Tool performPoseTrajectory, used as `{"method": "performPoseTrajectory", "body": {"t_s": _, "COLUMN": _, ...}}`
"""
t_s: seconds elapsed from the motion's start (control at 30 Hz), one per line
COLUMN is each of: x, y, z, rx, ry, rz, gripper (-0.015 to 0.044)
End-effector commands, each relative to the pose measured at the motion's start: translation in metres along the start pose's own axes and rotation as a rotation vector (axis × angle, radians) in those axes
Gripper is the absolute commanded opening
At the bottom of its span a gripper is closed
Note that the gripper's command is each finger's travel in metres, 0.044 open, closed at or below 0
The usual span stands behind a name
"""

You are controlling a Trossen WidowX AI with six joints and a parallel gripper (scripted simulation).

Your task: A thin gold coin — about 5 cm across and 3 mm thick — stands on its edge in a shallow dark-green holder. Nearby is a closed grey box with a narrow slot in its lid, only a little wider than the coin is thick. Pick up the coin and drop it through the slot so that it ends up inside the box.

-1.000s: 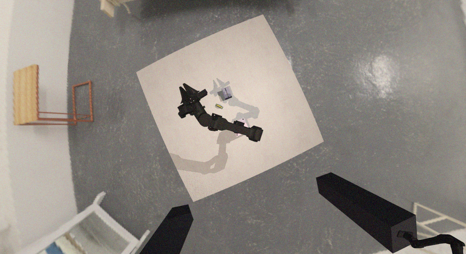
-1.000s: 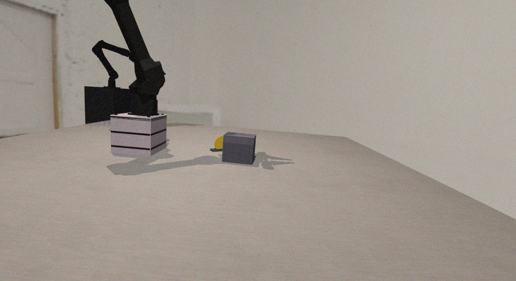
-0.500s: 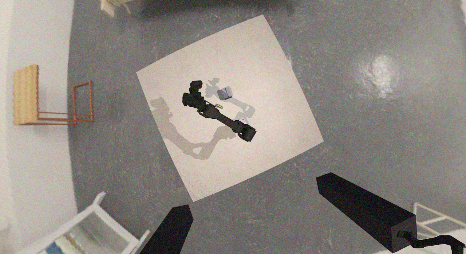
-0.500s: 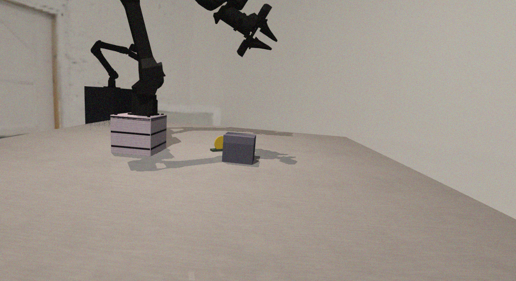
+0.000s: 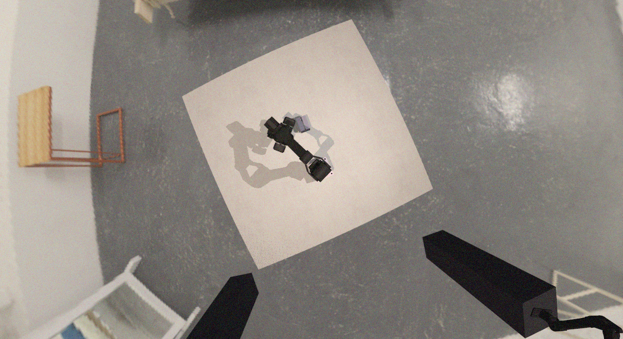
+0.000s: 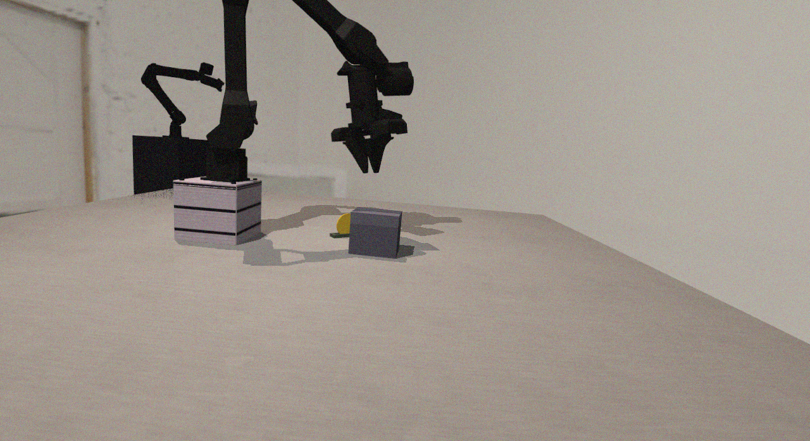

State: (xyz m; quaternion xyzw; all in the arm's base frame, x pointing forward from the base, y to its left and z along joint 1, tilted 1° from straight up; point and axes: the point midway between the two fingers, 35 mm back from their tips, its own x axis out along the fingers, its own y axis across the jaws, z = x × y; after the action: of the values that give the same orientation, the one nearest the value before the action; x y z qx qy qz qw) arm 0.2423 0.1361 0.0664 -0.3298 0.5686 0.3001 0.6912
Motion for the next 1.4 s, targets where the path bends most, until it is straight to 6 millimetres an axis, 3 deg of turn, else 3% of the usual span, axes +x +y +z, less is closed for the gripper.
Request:
{"method": "performPoseTrajectory", "body": {"t_s": 0.0, "x": 0.016, "y": 0.014, "z": -0.032, "rx": 0.09, "ry": 0.128, "rz": 0.114, "gripper": 0.0161}}
{"method": "performPoseTrajectory", "body": {"t_s": 0.17, "x": 0.015, "y": 0.016, "z": -0.04, "rx": 0.09, "ry": 0.128, "rz": 0.114, "gripper": 0.0161}}
{"method": "performPoseTrajectory", "body": {"t_s": 0.3, "x": 0.047, "y": 0.019, "z": -0.045, "rx": 0.09, "ry": 0.128, "rz": 0.114, "gripper": 0.0161}}
{"method": "performPoseTrajectory", "body": {"t_s": 0.47, "x": 0.051, "y": 0.02, "z": -0.045, "rx": 0.09, "ry": 0.128, "rz": 0.114, "gripper": 0.0161}}
{"method": "performPoseTrajectory", "body": {"t_s": 0.57, "x": 0.064, "y": 0.02, "z": -0.047, "rx": 0.09, "ry": 0.128, "rz": 0.114, "gripper": 0.0161}}
{"method": "performPoseTrajectory", "body": {"t_s": 1.37, "x": 0.096, "y": 0.023, "z": -0.05, "rx": 0.09, "ry": 0.129, "rz": 0.114, "gripper": 0.0161}}
